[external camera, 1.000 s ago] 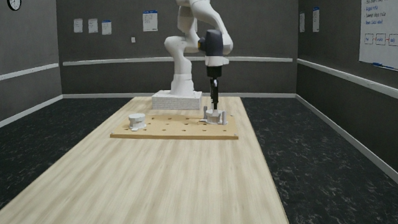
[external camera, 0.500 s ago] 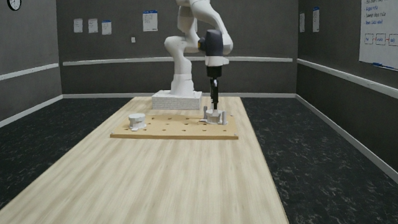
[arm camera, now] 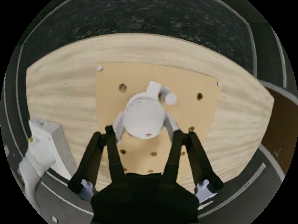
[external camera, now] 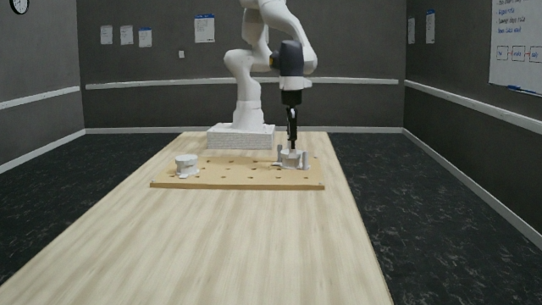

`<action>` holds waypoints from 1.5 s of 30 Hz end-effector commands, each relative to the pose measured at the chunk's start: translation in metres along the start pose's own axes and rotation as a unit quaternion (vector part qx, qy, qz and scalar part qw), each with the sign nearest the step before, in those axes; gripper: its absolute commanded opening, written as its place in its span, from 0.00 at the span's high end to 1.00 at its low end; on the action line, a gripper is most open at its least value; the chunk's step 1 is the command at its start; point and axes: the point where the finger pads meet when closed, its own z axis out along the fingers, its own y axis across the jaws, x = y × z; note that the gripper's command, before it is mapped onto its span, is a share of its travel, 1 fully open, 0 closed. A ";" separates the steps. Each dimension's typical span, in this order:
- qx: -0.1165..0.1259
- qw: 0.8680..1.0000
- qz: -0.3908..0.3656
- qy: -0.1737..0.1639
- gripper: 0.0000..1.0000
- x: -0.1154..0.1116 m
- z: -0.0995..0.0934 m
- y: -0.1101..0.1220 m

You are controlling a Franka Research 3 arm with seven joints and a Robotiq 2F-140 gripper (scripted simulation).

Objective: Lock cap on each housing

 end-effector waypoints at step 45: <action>0.000 0.934 0.356 0.000 0.90 0.000 0.001 -0.001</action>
